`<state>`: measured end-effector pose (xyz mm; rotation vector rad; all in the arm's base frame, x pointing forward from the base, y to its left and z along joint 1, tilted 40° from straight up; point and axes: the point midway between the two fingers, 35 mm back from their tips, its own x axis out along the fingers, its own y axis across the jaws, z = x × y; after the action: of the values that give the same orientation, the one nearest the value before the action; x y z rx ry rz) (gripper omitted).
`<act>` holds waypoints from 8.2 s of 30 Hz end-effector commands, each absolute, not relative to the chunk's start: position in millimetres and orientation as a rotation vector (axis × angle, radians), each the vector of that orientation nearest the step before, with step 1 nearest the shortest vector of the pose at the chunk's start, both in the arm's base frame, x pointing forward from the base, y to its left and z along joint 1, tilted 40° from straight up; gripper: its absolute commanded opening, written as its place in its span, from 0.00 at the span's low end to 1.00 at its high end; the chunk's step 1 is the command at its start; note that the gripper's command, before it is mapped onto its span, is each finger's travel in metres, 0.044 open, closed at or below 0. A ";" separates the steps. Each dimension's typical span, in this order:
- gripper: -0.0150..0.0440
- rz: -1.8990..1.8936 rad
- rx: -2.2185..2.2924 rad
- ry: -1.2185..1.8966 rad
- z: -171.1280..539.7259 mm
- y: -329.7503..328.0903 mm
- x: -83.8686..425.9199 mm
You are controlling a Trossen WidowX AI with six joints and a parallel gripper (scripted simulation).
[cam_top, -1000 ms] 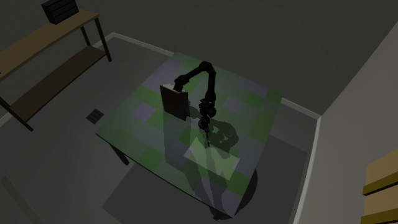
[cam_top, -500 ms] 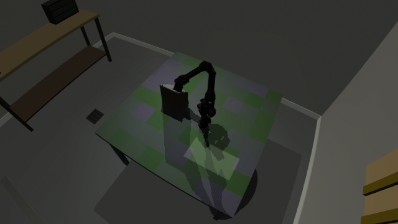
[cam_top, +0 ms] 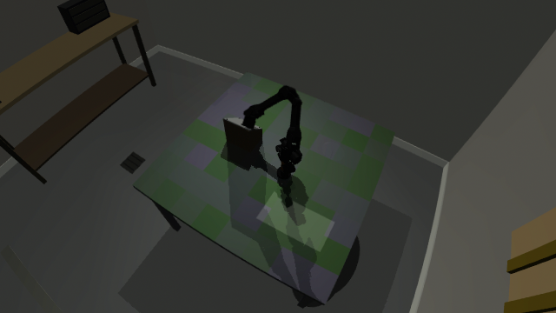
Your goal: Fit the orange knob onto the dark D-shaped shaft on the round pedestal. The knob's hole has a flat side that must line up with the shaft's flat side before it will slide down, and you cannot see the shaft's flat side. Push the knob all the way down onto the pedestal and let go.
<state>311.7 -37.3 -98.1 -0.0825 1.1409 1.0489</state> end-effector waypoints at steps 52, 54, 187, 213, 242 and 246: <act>0.25 1.165 -0.255 1.020 -97.2 -38.6 315.2; 0.25 1.165 -0.255 1.020 -98.3 -37.6 315.4; 0.25 1.464 -0.749 0.627 -100.4 -36.3 317.8; 0.25 1.545 -0.910 0.478 -98.0 -36.4 310.8; 0.25 1.545 -0.911 0.478 -97.3 -37.8 312.0; 0.25 1.554 -0.931 0.459 -96.0 -38.7 312.4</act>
<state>309.6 -36.3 -98.2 -0.9070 0.4790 1.5510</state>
